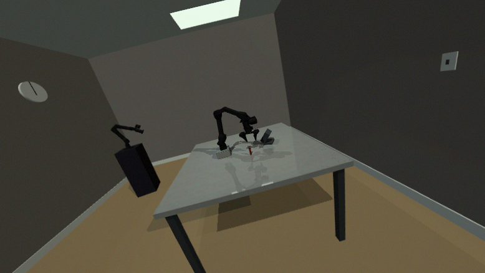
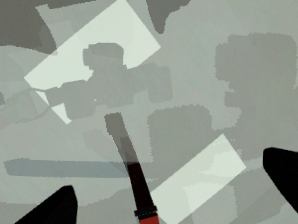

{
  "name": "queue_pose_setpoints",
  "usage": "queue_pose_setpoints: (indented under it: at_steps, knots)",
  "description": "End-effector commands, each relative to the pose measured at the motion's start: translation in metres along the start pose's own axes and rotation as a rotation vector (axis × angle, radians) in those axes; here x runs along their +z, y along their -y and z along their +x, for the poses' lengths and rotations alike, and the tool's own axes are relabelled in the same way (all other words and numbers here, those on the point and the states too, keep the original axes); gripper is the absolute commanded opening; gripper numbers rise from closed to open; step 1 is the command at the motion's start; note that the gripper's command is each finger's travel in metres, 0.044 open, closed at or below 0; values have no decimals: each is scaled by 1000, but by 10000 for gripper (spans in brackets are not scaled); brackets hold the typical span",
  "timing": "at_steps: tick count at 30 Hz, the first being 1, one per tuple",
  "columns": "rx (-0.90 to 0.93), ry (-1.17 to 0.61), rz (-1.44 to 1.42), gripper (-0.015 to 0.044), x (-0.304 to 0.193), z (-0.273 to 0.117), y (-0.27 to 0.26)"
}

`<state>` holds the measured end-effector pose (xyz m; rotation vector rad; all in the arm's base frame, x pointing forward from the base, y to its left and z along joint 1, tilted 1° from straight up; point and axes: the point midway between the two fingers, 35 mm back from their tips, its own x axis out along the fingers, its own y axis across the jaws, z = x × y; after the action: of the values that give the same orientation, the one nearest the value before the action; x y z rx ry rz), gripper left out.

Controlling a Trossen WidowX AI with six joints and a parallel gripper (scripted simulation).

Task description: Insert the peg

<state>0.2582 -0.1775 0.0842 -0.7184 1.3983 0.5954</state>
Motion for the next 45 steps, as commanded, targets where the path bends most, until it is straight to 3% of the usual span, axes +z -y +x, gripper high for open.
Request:
queue_pose_setpoints:
  at_steps: [1,11,45]
  knots:
    - [30,-14,-14,440,-16,4,-3]
    - [80,-24,-32,440,-50,8,-11]
    - [81,-24,-32,440,-52,58,-14]
